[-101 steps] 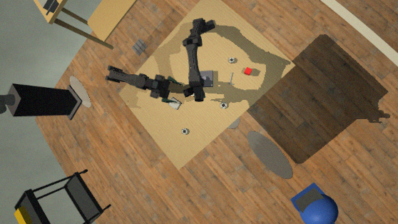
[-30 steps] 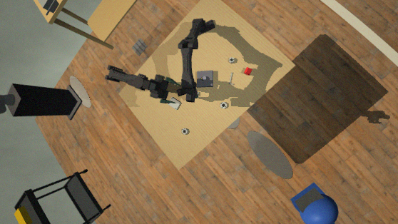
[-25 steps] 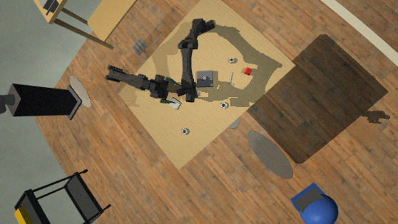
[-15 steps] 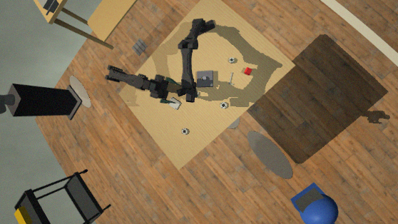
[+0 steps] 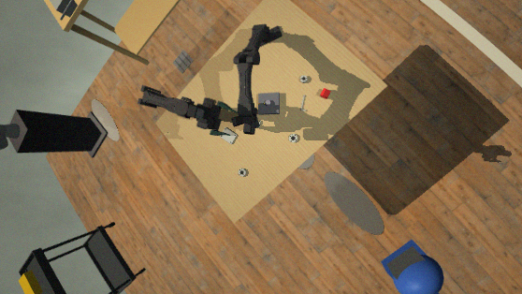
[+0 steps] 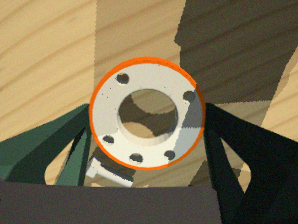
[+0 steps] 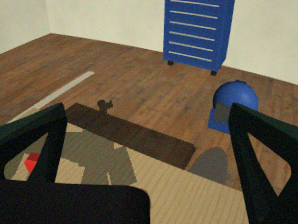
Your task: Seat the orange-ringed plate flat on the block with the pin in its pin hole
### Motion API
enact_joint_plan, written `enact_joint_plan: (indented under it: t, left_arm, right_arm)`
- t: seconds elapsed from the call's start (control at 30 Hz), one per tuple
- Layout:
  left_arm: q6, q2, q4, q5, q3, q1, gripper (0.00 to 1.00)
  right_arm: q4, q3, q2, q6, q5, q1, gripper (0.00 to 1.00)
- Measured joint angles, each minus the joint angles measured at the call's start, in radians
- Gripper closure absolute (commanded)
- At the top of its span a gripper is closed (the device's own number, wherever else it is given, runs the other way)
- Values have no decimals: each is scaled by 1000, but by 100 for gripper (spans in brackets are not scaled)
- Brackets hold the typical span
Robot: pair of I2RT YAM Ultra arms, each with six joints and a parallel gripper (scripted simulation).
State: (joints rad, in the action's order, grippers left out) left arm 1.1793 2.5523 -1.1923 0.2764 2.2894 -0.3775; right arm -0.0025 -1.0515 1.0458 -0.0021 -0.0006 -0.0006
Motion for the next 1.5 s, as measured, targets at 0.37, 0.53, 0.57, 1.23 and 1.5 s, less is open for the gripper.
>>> enact_joint_plan:
  t: [0.37,0.53,0.57,1.23,1.5]
  left_arm:
    - [0,1,-56,0,69,0,100]
    - [-1,6,-90,0,106,0,100]
    - [-1,7,-97,0,115,0,100]
    - [-1,36,-229,0,284,0,100]
    - [-1,47,-256,0,311,0,100]
  right_arm:
    - [0,0,0,0,0,0,0]
    - [0,0,0,0,0,0,0]
    - [0,0,0,0,0,0,0]
    - [0,0,0,0,0,0,0]
    - [0,0,0,0,0,0,0]
